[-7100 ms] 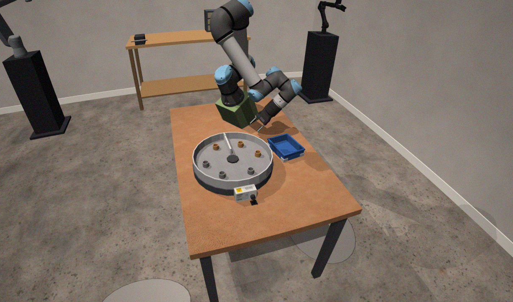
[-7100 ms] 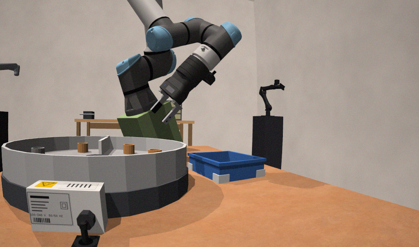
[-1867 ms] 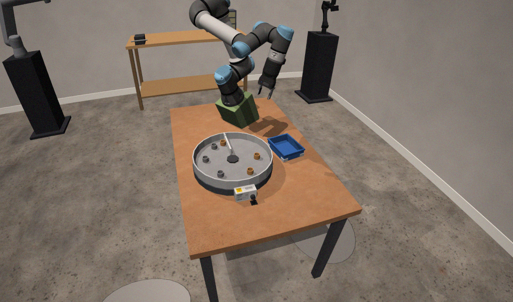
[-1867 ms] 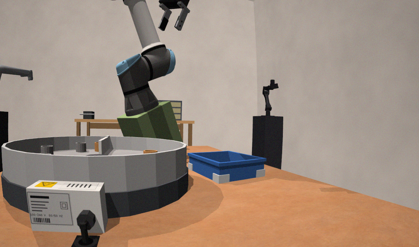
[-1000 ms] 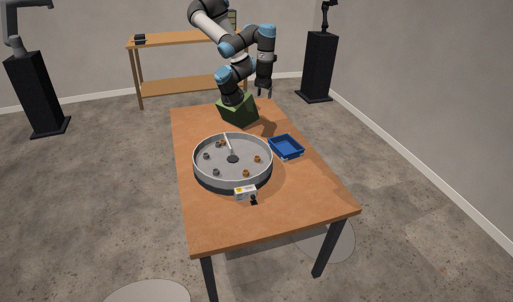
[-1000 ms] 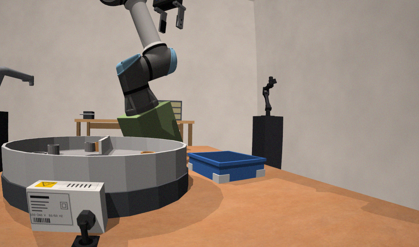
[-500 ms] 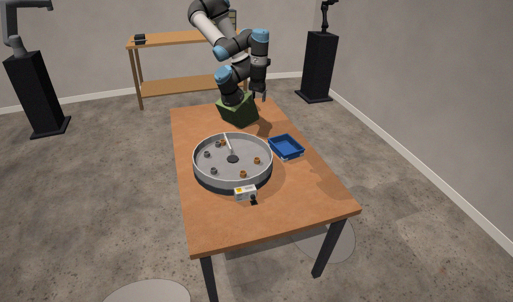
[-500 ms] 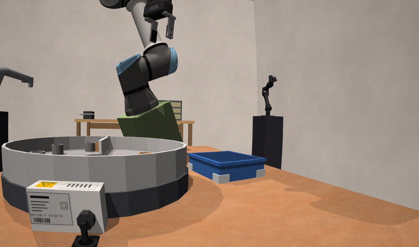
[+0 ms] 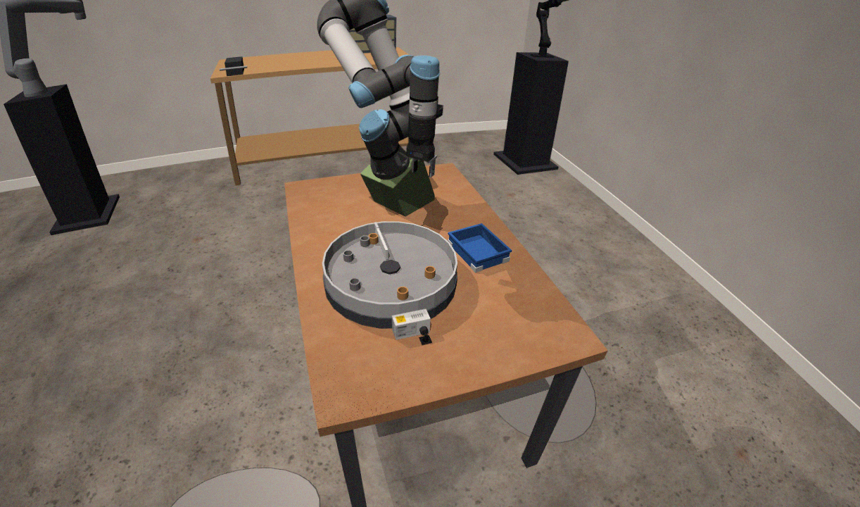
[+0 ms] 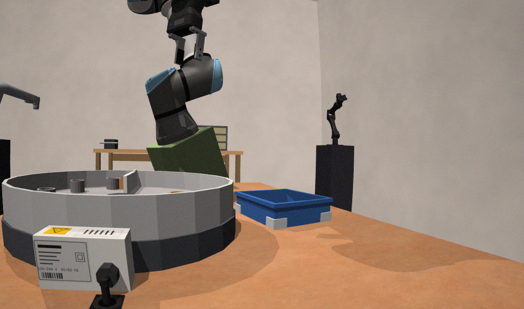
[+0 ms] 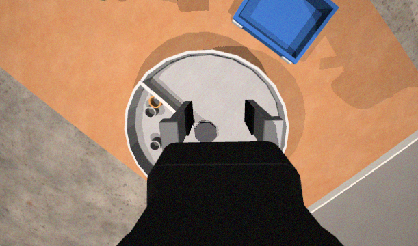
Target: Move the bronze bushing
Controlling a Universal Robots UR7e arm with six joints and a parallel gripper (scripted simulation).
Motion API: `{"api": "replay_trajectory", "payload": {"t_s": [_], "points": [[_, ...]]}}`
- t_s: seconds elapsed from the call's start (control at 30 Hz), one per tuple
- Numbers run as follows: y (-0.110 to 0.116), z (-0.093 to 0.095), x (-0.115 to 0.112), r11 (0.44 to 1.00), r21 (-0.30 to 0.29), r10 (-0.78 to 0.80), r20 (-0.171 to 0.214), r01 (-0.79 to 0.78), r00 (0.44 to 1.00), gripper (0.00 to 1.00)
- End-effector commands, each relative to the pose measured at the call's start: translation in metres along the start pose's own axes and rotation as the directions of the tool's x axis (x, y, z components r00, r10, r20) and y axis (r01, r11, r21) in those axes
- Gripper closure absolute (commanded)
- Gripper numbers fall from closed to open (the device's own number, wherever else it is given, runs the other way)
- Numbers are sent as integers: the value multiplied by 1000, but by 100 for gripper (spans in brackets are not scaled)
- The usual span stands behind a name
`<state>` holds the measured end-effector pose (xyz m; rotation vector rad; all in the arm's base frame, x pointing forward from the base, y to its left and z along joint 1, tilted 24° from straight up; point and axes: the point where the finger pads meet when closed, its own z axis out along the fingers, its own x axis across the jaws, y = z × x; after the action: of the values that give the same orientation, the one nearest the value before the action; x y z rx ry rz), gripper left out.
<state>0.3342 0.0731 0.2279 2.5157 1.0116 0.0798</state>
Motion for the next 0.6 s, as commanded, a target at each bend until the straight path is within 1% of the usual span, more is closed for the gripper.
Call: {"api": "replay_trajectory", "payload": {"t_s": [0.0,0.23,0.27,0.4,0.57], "points": [[3,14,-18,1000,1,-4,-8,4,1000,0],[3,14,-18,1000,1,-4,-8,4,1000,0],[4,18,-23,1000,0,0,-2,0,1000,0],[9,44,-55,1000,1,0,-2,0,1000,0],[9,44,-55,1000,1,0,-2,0,1000,0]]}}
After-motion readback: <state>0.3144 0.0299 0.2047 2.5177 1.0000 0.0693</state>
